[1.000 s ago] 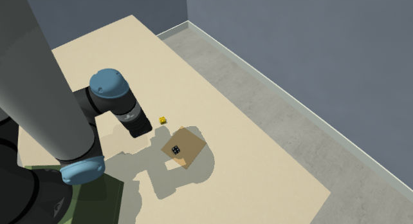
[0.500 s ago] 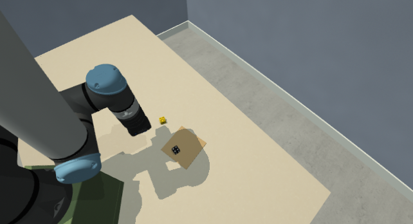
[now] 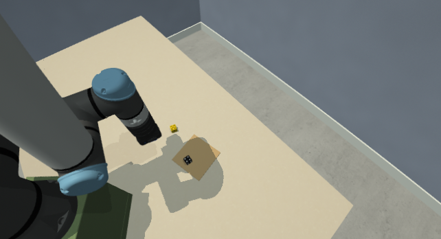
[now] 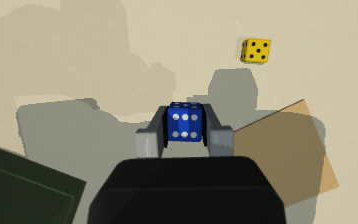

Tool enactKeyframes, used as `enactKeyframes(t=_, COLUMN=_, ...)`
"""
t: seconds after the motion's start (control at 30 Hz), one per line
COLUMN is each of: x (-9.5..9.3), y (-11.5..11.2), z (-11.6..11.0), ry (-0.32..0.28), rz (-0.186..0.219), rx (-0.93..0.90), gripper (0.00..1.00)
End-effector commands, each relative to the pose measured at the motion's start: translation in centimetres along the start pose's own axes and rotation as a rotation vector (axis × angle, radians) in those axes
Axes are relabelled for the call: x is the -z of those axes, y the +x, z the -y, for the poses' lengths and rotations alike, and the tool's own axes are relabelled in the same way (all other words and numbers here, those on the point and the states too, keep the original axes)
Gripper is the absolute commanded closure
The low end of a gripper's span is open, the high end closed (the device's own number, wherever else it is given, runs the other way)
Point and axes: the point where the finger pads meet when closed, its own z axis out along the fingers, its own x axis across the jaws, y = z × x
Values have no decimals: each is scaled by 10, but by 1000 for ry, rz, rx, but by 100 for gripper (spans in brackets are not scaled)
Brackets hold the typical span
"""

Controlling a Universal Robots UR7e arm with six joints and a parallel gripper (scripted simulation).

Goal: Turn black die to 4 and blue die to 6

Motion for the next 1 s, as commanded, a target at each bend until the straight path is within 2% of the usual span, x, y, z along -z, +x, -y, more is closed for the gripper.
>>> enactKeyframes(t=0.0, x=-1, y=12, z=-4, ry=0, rz=-2, rx=10, gripper=51)
enactKeyframes(t=0.03, x=-2, y=19, z=-7, ry=0, rz=-1, rx=16, gripper=51)
enactKeyframes(t=0.1, x=-2, y=19, z=-7, ry=0, rz=-1, rx=16, gripper=51)
enactKeyframes(t=0.13, x=-3, y=27, z=-11, ry=0, rz=-1, rx=24, gripper=51)
enactKeyframes(t=0.37, x=-2, y=111, z=-60, ry=0, rz=-2, rx=101, gripper=51)
enactKeyframes(t=0.5, x=3, y=144, z=-88, ry=0, rz=-2, rx=135, gripper=51)
enactKeyframes(t=0.6, x=5, y=153, z=-96, ry=0, rz=-2, rx=145, gripper=51)
enactKeyframes(t=0.97, x=5, y=154, z=-97, ry=0, rz=-2, rx=145, gripper=51)
